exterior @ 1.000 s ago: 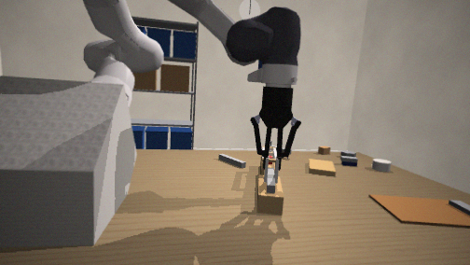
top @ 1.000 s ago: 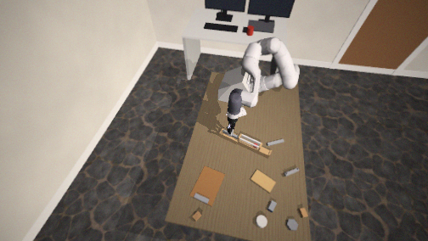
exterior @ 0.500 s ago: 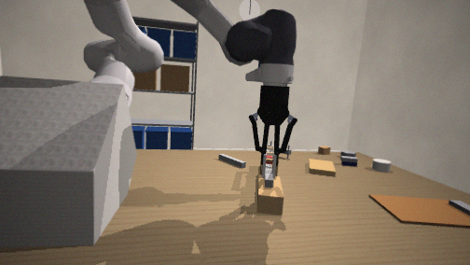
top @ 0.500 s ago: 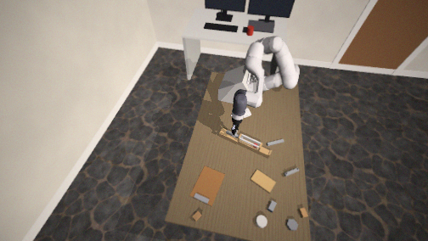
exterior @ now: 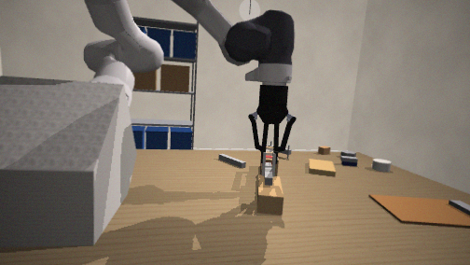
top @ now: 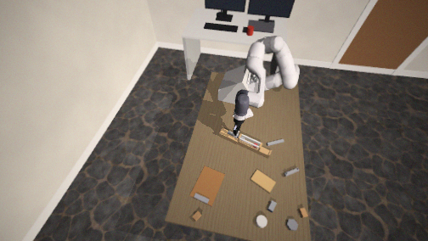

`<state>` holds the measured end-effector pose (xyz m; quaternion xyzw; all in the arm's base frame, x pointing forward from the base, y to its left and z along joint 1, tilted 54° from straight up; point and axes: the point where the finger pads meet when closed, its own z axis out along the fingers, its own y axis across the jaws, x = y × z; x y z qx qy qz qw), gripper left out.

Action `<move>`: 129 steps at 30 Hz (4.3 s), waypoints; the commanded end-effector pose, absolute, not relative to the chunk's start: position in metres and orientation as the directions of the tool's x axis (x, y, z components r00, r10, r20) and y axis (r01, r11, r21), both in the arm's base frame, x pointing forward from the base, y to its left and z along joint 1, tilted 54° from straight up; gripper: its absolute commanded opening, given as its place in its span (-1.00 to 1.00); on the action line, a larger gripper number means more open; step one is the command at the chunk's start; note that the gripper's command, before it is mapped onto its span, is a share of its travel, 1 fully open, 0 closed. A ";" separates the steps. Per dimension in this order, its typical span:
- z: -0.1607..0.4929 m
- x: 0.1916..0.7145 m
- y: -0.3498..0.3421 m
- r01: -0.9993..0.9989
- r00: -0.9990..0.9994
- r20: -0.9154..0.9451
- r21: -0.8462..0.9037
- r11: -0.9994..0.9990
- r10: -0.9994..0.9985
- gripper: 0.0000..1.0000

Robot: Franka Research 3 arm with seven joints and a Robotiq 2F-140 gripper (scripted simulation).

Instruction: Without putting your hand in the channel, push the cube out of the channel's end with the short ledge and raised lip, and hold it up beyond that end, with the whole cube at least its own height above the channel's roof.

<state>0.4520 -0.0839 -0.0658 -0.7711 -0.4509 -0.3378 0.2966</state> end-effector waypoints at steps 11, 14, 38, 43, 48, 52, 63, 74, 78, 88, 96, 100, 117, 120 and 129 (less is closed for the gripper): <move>-0.064 0.448 -0.076 0.899 0.368 0.791 -0.168 -0.404 0.490 -1.00; -0.064 0.448 -0.076 0.899 0.368 0.791 -0.168 -0.404 0.490 -1.00; -0.064 0.448 -0.076 0.899 0.368 0.791 -0.168 -0.404 0.490 -0.55; -0.064 0.448 -0.076 0.899 0.368 0.791 -0.168 -0.404 0.490 -0.55; -0.064 0.448 -0.076 0.899 0.368 0.791 -0.168 -0.404 0.490 -0.55; -0.064 0.448 -0.076 0.899 0.368 0.791 -0.168 -0.404 0.490 -0.55; -0.064 0.448 -0.076 0.899 0.368 0.791 -0.168 -0.404 0.490 -0.55; -0.025 0.432 -0.127 0.899 0.368 0.791 -0.168 -0.404 0.490 -0.55; -0.024 0.432 -0.127 0.899 0.368 0.791 -0.168 -0.404 0.490 -0.55; -0.024 0.432 -0.127 0.899 0.368 0.791 -0.168 -0.404 0.490 -0.55; -0.024 0.432 -0.127 0.899 0.368 0.791 -0.168 -0.404 0.490 -0.55; -0.024 0.432 -0.127 0.899 0.368 0.791 -0.168 -0.404 0.490 -0.55; 0.009 0.444 -0.111 0.925 0.291 0.805 -0.099 -0.368 0.516 -0.55; 0.062 0.457 -0.080 0.954 0.161 0.816 0.015 -0.298 0.556 -0.55; 0.191 0.445 0.027 0.931 -0.274 0.727 0.365 -0.017 0.629 -0.55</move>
